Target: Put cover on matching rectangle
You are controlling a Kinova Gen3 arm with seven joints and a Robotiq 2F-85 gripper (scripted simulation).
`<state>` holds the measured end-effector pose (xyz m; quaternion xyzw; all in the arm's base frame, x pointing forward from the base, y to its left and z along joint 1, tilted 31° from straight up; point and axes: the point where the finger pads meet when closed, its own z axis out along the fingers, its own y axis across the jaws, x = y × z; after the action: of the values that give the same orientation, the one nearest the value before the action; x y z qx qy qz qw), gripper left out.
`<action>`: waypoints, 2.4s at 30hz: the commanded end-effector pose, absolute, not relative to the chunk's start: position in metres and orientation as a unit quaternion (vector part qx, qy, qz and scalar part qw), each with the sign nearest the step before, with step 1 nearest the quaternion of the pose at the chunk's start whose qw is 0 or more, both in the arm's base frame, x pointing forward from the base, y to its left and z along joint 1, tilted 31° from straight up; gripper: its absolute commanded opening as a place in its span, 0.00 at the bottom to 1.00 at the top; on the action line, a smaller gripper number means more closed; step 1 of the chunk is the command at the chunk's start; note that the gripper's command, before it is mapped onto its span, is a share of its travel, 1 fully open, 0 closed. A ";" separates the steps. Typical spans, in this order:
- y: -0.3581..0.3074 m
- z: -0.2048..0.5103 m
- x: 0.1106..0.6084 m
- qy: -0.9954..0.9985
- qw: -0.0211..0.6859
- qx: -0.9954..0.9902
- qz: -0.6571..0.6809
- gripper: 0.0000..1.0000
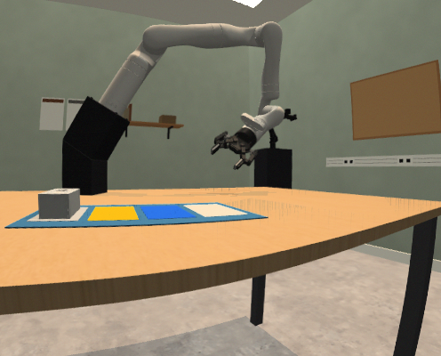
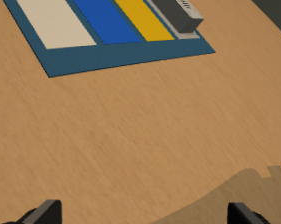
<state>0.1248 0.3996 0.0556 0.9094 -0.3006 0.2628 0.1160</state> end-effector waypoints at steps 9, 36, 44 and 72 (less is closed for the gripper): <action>0.400 0.056 0.125 -0.301 0.115 0.910 0.263 1.00; 0.387 0.050 0.136 -0.345 0.110 0.899 0.247 1.00; 0.366 0.040 0.154 -0.416 0.100 0.876 0.221 1.00; 0.242 -0.021 0.263 -0.753 0.030 0.655 0.049 1.00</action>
<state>0.2427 0.2638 -0.0080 0.7029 -0.7037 0.0909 0.0492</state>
